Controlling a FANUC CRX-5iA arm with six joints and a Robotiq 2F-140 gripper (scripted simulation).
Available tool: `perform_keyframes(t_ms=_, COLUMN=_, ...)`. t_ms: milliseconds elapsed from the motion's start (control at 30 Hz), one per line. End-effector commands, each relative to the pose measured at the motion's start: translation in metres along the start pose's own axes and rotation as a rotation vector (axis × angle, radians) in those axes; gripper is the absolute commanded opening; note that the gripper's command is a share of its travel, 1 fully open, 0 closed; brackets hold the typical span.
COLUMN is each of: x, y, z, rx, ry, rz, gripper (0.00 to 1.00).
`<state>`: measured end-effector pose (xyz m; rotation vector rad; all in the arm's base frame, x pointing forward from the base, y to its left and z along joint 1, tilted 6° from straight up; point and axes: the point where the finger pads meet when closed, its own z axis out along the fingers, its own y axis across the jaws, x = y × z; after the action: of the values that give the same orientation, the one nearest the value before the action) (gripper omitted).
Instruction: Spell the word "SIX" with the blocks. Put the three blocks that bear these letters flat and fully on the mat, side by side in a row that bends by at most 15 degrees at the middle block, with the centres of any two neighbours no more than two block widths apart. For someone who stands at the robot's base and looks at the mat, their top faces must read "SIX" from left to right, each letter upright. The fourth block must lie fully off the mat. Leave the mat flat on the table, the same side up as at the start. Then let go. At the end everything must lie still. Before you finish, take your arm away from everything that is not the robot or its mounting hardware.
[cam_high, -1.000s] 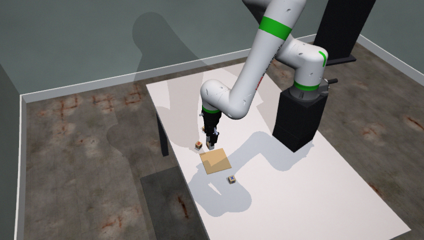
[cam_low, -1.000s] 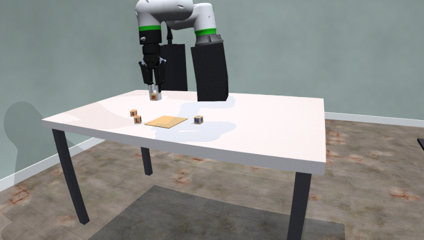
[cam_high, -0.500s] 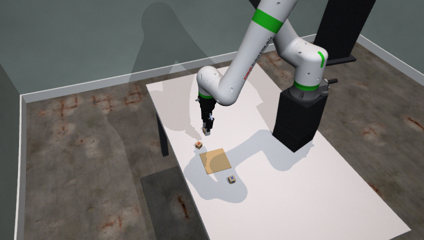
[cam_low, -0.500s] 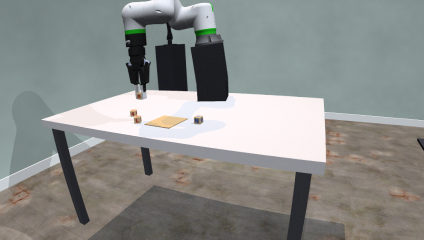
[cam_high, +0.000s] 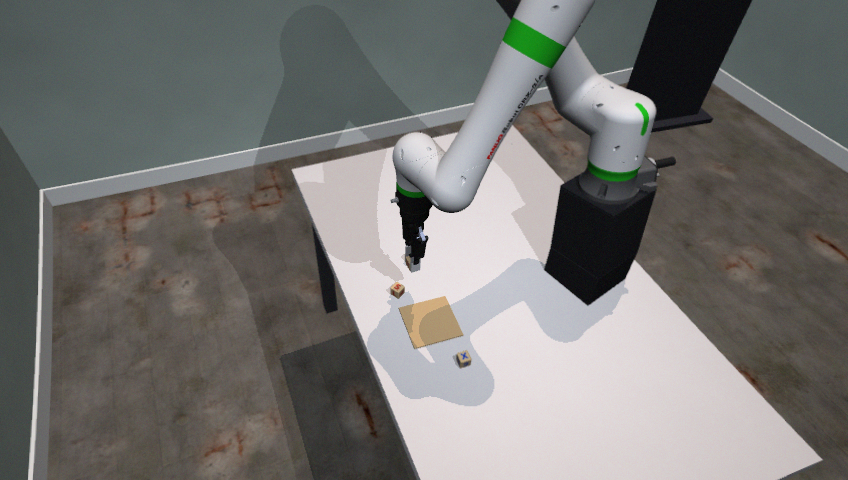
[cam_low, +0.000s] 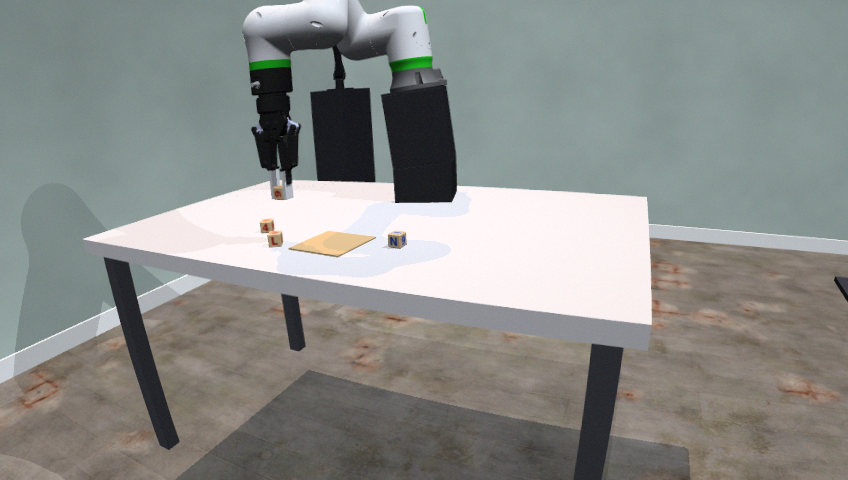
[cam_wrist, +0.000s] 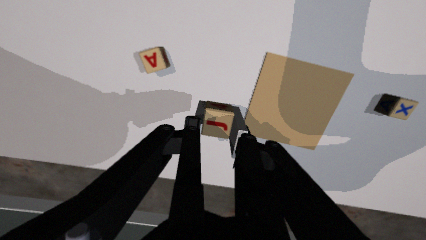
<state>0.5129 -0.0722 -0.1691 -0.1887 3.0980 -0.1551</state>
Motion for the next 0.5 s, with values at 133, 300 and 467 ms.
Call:
perform_keyframes(t_ms=133, x=0.000, y=0.000, z=0.018, rx=0.000, ry=0.000, rz=0.000, gripper=0.16)
perform_keyframes(t_ms=300, x=0.000, y=0.000, z=0.041, rx=0.000, ry=0.000, rz=0.000, gripper=0.16)
perform_keyframes(t_ms=467, x=-0.001, y=0.000, z=0.056, rx=0.000, ry=0.000, rz=0.000, gripper=0.16)
